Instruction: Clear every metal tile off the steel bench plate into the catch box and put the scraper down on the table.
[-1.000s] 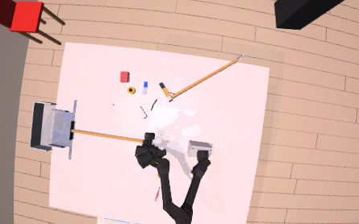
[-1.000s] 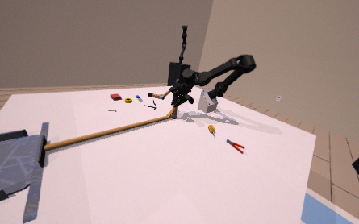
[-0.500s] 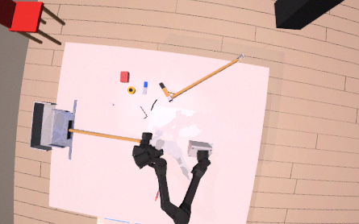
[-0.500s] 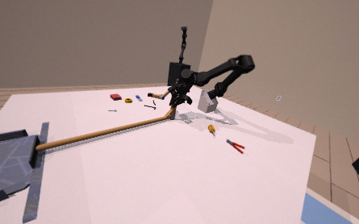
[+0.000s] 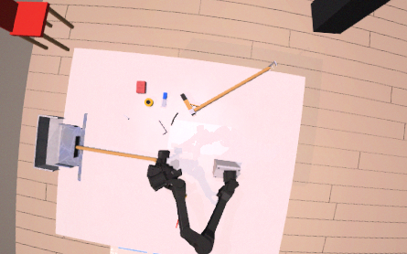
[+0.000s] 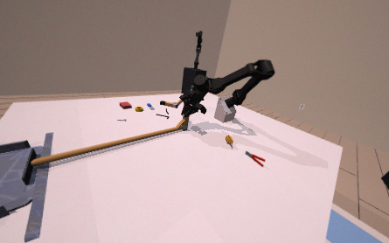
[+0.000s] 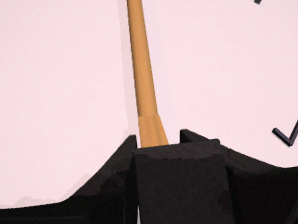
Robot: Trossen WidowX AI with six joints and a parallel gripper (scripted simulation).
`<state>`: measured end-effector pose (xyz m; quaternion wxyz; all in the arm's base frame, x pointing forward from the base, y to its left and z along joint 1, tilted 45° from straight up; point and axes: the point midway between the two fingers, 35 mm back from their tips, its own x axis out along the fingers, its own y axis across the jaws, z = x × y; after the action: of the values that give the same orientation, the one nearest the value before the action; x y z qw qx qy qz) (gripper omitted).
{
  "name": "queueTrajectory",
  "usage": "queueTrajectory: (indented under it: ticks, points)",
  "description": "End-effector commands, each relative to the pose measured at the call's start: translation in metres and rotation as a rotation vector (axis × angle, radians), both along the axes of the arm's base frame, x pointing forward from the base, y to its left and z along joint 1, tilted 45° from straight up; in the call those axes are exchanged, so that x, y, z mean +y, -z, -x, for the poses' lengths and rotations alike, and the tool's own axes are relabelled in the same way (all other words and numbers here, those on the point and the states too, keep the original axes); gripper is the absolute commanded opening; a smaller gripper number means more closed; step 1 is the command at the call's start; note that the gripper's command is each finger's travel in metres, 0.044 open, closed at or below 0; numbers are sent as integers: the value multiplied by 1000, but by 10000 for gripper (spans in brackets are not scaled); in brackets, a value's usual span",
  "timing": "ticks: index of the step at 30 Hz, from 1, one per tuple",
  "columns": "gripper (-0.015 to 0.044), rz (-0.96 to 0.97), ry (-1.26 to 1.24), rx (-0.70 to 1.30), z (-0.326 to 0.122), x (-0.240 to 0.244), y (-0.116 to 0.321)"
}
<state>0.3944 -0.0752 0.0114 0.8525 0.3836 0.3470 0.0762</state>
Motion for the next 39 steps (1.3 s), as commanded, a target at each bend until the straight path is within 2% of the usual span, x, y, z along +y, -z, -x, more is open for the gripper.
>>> queueTrajectory:
  ticks: [1, 39]
  points:
    - [0, 6, 5, -9, -8, -3, -3]
    - [0, 6, 5, -11, -43, -9, -8]
